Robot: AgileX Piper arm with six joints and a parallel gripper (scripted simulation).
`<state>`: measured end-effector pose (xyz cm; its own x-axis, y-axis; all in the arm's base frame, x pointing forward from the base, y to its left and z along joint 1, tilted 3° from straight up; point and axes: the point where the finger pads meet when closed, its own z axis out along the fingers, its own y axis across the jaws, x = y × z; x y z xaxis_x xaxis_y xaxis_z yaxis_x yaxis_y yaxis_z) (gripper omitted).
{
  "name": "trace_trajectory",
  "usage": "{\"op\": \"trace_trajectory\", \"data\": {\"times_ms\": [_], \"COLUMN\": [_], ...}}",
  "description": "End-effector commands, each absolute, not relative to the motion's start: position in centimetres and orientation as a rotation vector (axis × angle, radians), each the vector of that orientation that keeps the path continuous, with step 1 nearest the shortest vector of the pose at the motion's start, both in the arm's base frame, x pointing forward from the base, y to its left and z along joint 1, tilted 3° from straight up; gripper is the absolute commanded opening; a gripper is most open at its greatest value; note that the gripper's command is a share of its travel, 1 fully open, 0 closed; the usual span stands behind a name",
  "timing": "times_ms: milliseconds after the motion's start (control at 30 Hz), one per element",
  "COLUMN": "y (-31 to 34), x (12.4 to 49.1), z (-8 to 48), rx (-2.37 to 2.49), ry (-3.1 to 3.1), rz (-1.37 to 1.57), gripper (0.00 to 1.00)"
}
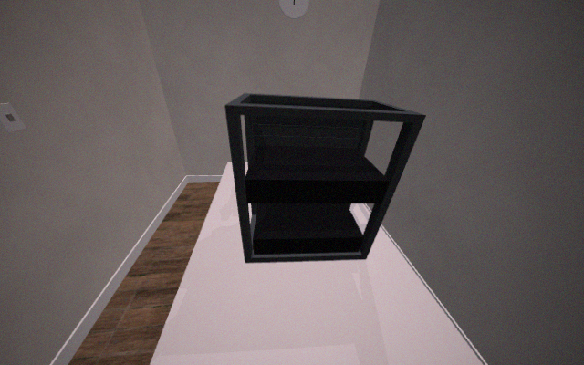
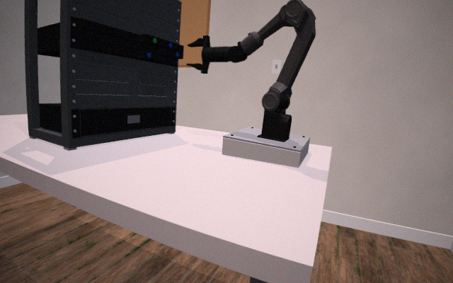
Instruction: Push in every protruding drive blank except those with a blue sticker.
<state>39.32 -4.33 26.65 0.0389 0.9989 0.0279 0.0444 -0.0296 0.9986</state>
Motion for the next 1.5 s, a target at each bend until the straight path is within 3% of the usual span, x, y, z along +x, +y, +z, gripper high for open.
{"op": "trace_trajectory", "data": {"times_ms": [0, 1467], "y": [-4.4, 0.0], "x": [39.4, 39.7], "z": [26.7, 29.7], "rx": [1.281, 1.281], "ry": [1.199, 1.199], "rz": [1.181, 1.181], "gripper": [1.0, 1.0]}}
